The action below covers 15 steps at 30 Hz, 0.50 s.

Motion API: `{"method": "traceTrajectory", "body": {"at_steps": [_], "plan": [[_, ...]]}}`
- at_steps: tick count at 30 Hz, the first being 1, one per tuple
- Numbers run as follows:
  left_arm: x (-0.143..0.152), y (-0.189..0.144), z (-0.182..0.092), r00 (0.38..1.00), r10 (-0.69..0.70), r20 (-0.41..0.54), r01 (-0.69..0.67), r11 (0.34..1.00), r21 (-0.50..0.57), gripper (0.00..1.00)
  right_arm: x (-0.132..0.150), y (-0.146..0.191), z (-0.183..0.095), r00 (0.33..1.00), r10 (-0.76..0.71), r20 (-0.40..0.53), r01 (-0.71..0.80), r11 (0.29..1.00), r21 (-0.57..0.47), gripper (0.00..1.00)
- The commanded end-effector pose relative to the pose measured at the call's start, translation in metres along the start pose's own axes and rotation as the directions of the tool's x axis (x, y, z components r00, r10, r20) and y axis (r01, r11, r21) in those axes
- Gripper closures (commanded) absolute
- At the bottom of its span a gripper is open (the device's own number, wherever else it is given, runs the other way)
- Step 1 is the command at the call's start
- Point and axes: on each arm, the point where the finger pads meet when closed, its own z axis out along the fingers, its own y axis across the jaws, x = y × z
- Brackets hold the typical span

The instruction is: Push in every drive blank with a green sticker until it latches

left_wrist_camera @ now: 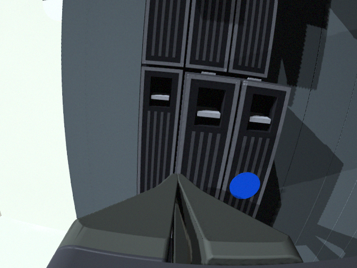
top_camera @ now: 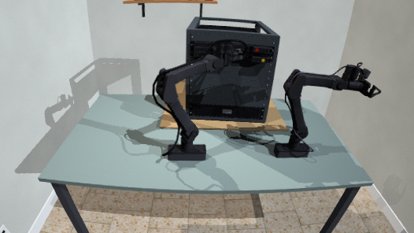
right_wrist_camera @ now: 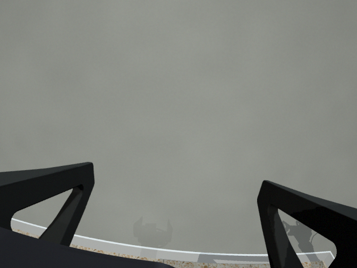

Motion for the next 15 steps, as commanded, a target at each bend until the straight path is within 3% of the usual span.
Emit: {"method": "traceTrajectory", "body": {"at_steps": [1, 8, 15], "plan": [[-0.001, 0.011, 0.001, 0.999, -0.035, 0.004, 0.035, 0.999, -0.015, 1.00, -0.013, 0.003, -0.008, 0.999, 0.007, 0.046, -0.007, 1.000, -0.002, 0.00], [-0.006, -0.009, 0.013, 1.000, -0.010, 0.000, 0.010, 1.000, 0.002, 1.00, -0.013, 0.003, -0.008, 0.999, 0.007, 0.046, -0.007, 1.000, -0.002, 0.00], [0.004, 0.016, 0.004, 0.997, -0.072, 0.013, 0.073, 0.996, -0.043, 1.00, -0.013, 0.003, -0.008, 0.999, 0.007, 0.046, -0.007, 1.000, -0.002, 0.00]]}}
